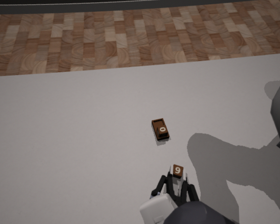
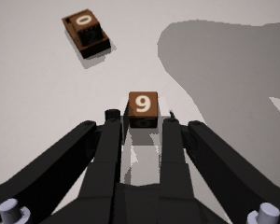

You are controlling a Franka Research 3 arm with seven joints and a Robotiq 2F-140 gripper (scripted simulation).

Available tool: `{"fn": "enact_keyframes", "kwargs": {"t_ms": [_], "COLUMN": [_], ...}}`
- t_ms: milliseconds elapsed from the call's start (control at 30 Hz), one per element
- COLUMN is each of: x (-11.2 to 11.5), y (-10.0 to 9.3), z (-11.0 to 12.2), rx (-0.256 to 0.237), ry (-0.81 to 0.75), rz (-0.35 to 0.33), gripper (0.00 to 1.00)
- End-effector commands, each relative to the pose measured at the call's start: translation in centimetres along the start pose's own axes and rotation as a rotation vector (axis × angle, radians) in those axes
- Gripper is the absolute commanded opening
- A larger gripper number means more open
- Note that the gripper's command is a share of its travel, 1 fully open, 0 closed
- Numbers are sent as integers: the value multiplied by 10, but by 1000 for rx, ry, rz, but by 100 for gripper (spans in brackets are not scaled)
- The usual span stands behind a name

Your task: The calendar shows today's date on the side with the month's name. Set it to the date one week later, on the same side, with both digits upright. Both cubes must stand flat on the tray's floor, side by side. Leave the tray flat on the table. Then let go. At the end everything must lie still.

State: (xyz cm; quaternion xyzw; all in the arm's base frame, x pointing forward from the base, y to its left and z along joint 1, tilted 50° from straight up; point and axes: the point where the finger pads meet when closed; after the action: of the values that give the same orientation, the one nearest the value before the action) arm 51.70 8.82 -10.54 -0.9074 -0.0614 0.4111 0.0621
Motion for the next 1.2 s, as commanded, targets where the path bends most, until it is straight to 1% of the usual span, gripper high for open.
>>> {"fn": "enact_keyframes", "kwargs": {"t_ms": [0,67,200,567,800,1167], "x": [-2,-2,-10,-41,-48,-48], "y": [-2,-2,-10,-41,-48,-48], "z": [1,1,1,0,0,0], "rx": [-1,-1,-1,-1,-1,-1], "ry": [4,4,4,4,4,4], "rz": [-1,-1,-1,-1,-1,-1], "gripper": [17,17,17,17,17,17]}}
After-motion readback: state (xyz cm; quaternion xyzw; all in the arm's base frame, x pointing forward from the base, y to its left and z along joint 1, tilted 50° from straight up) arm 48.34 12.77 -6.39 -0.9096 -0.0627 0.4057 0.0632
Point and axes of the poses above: the point where the finger pads meet when closed, its own y axis out along the fingers, its own z axis across the jaws, x = y × z, and after that the axes turned 1 degree about y, right-handed
